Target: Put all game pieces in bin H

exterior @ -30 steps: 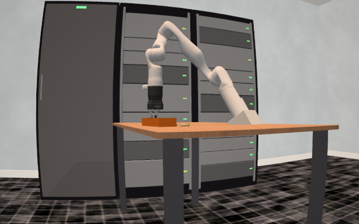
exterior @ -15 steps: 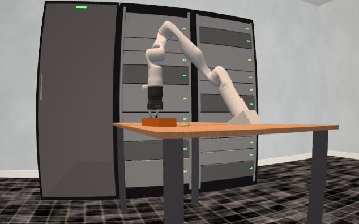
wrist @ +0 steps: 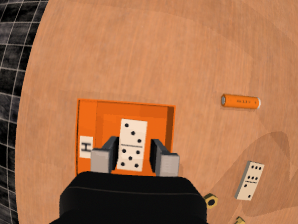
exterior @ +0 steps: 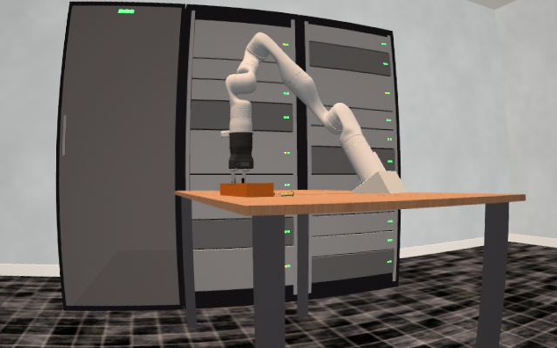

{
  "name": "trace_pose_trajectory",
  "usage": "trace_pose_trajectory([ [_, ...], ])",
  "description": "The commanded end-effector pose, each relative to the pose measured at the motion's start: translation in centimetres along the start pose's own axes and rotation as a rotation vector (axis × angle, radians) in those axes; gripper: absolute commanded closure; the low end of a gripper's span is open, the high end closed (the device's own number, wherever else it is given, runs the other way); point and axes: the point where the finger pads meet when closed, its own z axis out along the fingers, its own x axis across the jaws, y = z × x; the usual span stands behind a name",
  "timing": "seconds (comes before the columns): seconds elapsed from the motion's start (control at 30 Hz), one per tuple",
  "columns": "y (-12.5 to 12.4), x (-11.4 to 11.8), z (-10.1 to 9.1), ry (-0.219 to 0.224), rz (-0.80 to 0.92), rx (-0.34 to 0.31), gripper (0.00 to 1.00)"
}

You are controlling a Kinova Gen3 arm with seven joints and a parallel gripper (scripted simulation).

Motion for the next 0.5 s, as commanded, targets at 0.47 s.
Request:
trace_pose_trajectory([
  [0.47, 0.0, -0.2, -2.1, -0.007, 0.001, -0.002, 0.35],
])
